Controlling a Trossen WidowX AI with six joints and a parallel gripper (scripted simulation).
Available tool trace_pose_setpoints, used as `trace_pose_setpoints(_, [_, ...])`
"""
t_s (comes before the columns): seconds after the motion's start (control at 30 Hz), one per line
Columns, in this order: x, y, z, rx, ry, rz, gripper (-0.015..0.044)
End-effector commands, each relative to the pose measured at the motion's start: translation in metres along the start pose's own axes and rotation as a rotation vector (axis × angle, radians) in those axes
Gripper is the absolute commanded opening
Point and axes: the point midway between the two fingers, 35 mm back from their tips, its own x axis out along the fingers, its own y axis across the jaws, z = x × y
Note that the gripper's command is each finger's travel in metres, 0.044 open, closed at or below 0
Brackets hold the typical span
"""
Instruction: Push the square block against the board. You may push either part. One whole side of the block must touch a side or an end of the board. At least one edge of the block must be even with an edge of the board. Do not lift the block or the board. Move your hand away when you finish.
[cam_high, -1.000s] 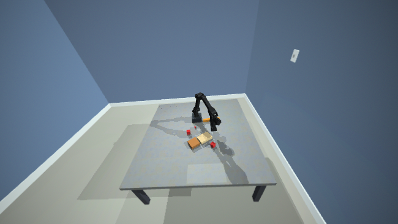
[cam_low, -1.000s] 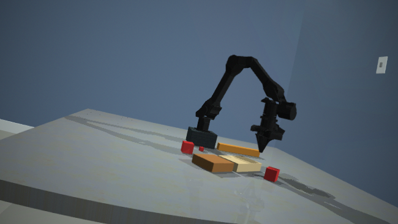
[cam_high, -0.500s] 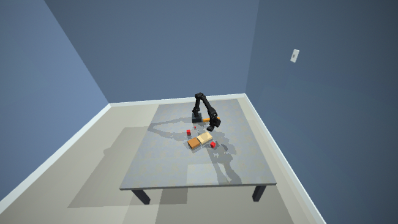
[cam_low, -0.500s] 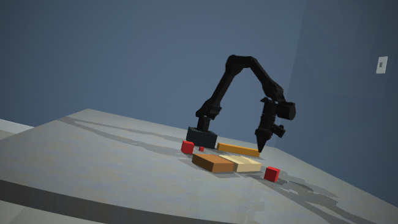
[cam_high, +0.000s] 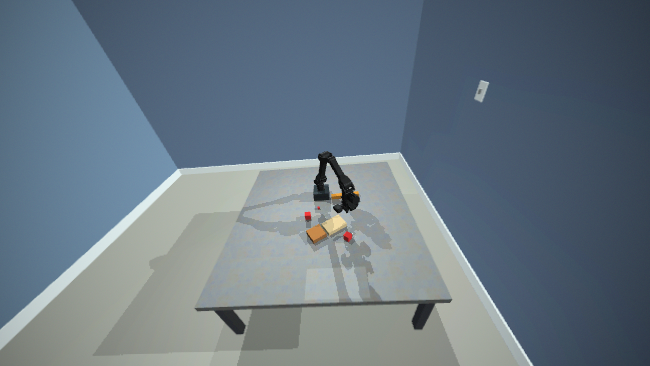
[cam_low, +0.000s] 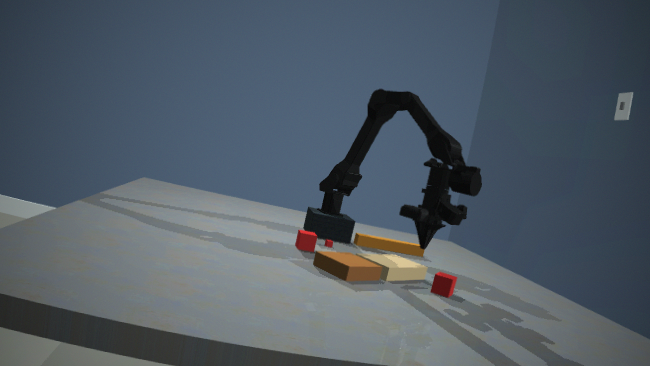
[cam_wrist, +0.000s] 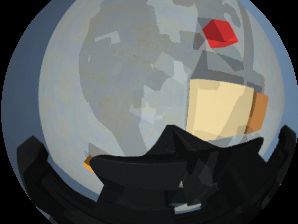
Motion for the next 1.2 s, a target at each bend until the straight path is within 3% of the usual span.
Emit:
trace_pose_setpoints(0.0, [0.0, -0.002, 0.0, 0.15, -0.001, -0.005, 0.0])
trace_pose_setpoints(0.3, [0.0, -0.005, -0.001, 0.461, -0.002, -0.005, 0.0])
trace_pose_setpoints(0.57, [0.001, -0.005, -0.001, 0.484, -0.002, -0.005, 0.0])
trace_pose_setpoints(1.17, [0.032, -0.011, -0.001, 1.105, -0.003, -0.005, 0.0])
